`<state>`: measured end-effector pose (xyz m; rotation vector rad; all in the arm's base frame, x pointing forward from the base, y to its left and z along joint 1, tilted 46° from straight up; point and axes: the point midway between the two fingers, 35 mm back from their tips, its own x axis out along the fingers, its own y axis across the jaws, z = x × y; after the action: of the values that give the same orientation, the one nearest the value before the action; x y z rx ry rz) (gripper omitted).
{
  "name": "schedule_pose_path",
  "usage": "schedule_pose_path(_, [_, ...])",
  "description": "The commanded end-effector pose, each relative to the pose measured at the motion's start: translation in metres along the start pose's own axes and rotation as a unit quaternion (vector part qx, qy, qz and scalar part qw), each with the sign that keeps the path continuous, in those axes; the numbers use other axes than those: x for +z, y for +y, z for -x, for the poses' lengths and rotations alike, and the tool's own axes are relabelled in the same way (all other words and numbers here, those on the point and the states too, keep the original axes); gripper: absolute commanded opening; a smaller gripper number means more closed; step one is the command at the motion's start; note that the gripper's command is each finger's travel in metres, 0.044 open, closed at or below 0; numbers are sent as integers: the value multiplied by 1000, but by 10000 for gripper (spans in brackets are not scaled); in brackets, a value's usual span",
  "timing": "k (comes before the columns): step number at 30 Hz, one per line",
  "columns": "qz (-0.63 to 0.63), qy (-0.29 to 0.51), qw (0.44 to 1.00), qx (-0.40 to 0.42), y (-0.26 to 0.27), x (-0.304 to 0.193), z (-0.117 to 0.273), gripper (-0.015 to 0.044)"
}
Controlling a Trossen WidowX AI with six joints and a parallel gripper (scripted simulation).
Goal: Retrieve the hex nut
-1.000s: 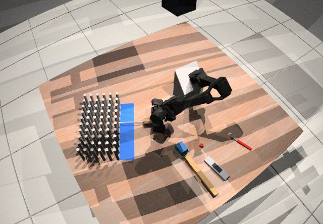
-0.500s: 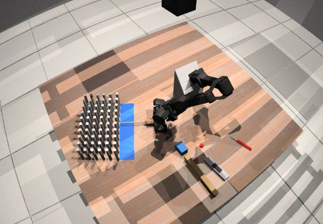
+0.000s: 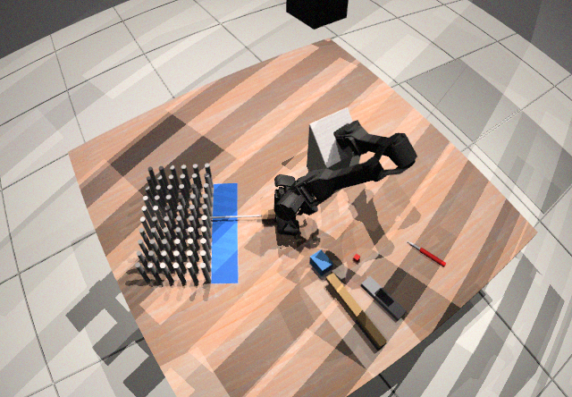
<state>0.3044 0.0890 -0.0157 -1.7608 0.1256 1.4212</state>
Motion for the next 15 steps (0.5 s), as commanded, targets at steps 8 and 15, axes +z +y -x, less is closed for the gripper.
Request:
schedule_pose_path(8, [-2, 2, 1000, 2, 1, 6, 3, 0])
schedule_pose_path(15, [-2, 2, 1000, 2, 1, 10, 5, 0])
